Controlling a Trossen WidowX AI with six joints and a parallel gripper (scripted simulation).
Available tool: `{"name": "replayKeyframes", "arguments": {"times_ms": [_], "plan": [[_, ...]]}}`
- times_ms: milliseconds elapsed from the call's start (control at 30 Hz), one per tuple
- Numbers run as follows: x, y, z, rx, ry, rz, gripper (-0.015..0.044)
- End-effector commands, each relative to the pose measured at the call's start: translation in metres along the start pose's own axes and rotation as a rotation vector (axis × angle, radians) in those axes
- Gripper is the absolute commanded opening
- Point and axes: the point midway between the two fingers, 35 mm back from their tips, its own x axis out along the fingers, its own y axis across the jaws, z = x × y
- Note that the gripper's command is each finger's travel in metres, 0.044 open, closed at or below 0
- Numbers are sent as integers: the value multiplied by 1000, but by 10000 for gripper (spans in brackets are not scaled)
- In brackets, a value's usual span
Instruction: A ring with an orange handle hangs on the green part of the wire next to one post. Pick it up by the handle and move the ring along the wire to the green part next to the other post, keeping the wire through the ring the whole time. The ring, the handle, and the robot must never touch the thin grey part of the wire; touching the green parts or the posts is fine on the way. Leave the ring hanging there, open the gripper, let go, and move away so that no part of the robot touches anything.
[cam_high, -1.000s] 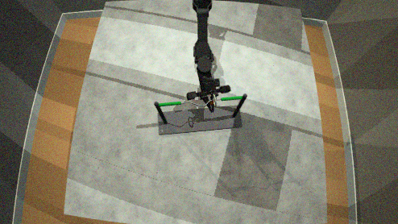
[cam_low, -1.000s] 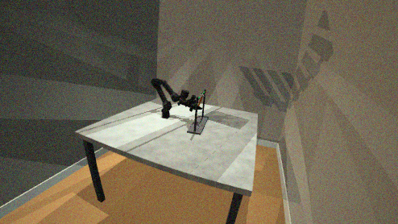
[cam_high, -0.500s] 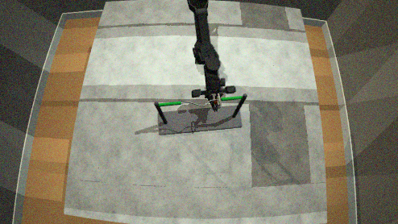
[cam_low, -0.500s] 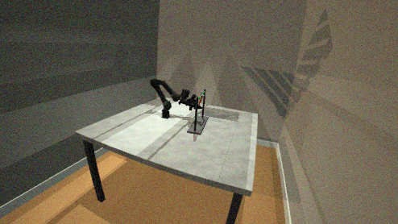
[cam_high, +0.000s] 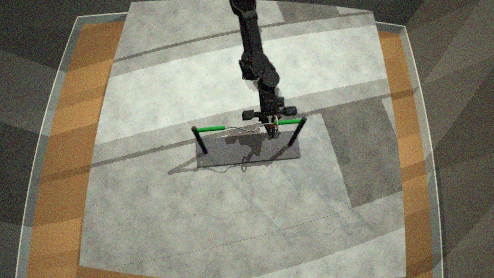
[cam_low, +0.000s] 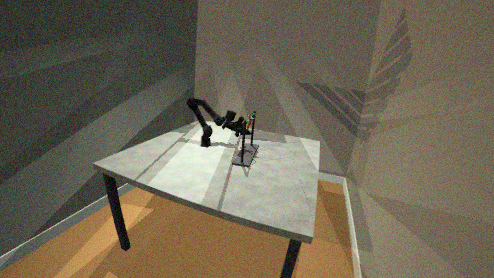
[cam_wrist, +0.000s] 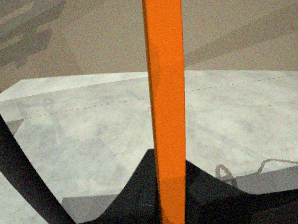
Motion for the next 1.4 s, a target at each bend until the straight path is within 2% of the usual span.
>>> {"name": "replayKeyframes", "arguments": {"times_ms": [0, 1367], "plan": [[0, 5, 2, 7, -6, -3, -150], [4, 15, -11, 8, -6, -3, -150]]}}
